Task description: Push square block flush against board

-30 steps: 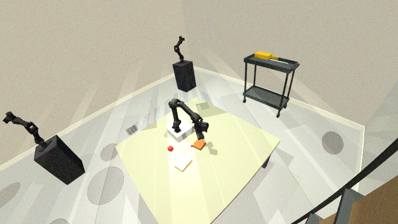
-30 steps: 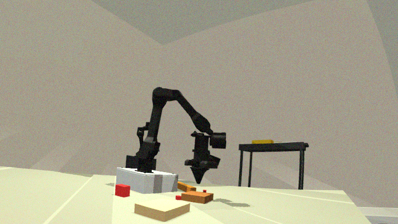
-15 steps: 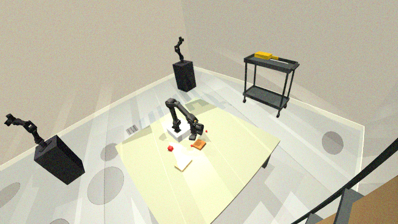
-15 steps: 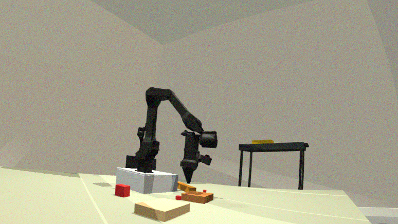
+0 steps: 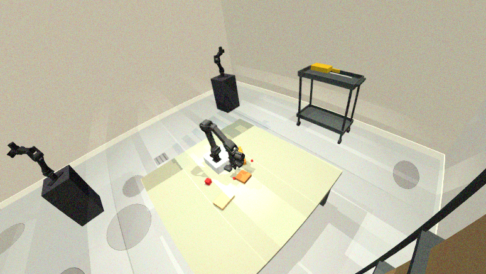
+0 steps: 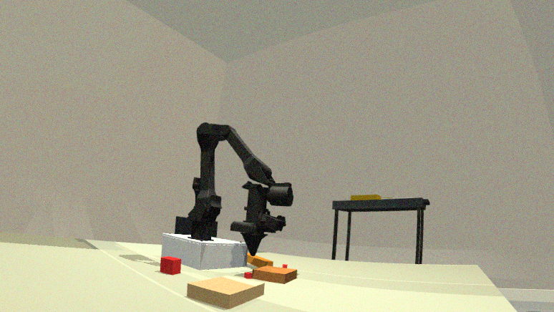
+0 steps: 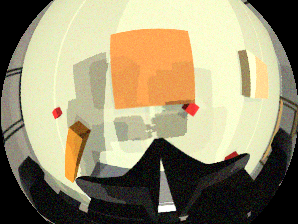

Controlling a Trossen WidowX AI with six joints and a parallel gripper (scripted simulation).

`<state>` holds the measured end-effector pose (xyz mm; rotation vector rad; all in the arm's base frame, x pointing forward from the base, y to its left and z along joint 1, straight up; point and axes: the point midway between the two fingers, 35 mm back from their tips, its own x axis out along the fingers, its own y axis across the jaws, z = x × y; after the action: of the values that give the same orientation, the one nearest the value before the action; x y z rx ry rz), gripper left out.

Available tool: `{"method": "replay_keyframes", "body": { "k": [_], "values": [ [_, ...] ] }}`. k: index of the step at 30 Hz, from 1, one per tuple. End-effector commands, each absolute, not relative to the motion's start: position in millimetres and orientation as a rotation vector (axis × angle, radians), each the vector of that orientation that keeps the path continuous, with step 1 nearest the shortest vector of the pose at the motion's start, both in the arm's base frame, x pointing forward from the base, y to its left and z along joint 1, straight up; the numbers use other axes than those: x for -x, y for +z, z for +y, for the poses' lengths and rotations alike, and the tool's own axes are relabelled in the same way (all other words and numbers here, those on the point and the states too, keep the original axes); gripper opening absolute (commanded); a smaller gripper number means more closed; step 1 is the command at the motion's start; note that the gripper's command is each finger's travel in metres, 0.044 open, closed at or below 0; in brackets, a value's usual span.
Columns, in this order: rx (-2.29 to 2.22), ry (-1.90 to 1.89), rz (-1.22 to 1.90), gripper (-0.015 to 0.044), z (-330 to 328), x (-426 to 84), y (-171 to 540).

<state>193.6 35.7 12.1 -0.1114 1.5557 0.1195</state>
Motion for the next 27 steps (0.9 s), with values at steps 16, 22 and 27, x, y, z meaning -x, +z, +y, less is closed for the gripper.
{"method": "replay_keyframes", "body": {
  "k": [16,22,27],
  "values": [
    [0.095,0.098,1.547,0.0,34.6,-197.0,-42.0],
    [0.094,0.098,1.546,0.0,35.9,-206.6,-41.5],
    [0.094,0.098,1.545,0.0,36.9,-214.8,-41.3]
  ]
}}
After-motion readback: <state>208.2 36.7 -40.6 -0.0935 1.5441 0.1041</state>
